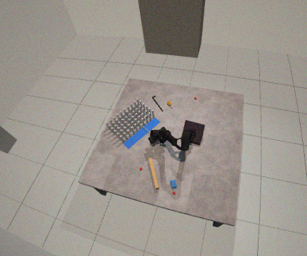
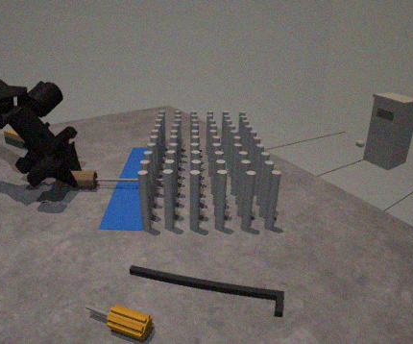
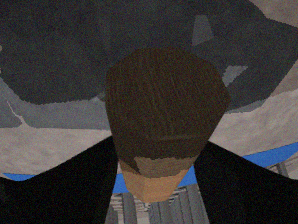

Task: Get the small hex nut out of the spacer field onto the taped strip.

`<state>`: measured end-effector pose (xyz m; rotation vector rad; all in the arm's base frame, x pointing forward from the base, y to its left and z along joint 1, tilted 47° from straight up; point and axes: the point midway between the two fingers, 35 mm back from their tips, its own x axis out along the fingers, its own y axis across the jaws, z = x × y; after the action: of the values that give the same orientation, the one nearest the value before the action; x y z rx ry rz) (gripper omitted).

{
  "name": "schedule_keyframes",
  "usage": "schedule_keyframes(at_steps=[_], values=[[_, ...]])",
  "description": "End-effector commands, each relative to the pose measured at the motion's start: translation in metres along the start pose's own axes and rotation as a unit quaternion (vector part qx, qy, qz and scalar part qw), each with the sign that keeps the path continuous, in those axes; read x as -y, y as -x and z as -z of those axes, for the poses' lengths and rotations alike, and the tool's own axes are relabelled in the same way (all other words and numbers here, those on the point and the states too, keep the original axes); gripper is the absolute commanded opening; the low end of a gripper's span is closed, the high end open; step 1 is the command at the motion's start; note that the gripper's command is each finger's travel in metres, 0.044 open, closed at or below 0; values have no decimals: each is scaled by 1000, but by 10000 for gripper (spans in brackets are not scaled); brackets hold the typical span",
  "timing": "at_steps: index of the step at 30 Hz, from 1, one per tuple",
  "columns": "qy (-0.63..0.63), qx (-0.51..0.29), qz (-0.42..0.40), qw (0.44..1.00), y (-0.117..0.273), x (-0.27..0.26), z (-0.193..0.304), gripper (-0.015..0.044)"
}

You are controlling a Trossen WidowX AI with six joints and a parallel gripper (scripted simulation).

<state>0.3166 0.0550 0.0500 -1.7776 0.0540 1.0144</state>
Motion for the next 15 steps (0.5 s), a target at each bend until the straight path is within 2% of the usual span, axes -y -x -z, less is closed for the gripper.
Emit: schedule_keyframes(at_steps=[1,15], values=[[-3,-2,-1,1000,2,0,-1,0],[-3,-2,-1,1000,5,0,-7,0]])
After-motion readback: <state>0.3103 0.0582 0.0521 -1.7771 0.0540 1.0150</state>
